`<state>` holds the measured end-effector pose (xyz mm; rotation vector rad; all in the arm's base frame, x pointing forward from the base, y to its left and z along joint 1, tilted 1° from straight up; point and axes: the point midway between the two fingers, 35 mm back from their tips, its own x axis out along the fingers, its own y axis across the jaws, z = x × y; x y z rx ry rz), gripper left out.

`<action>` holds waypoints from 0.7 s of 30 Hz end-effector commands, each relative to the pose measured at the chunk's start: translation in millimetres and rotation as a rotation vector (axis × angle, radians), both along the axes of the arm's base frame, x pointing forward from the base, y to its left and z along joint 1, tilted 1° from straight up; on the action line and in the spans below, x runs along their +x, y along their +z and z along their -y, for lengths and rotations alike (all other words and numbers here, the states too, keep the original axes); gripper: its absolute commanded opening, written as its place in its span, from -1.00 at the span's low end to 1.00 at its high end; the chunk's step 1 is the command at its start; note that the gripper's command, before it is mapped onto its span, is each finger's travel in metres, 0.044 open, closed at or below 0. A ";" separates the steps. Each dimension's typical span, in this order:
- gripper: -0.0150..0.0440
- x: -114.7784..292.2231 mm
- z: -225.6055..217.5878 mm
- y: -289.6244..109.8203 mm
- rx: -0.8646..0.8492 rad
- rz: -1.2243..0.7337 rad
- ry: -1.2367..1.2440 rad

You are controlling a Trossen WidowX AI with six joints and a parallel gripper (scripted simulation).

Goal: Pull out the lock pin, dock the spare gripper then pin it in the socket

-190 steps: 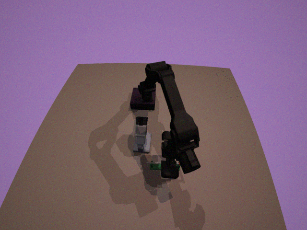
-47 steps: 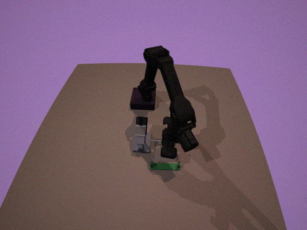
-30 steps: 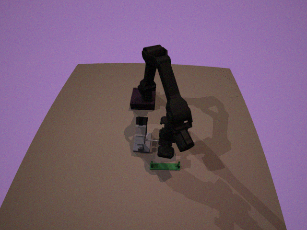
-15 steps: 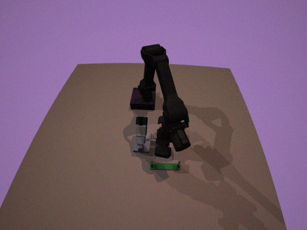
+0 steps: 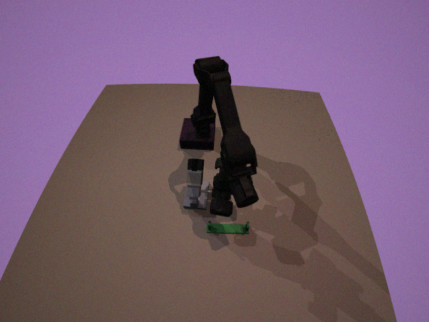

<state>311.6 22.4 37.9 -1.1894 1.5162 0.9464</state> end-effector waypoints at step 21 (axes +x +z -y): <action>-0.49 -2.9 16.3 0.2 0.000 -0.006 0.005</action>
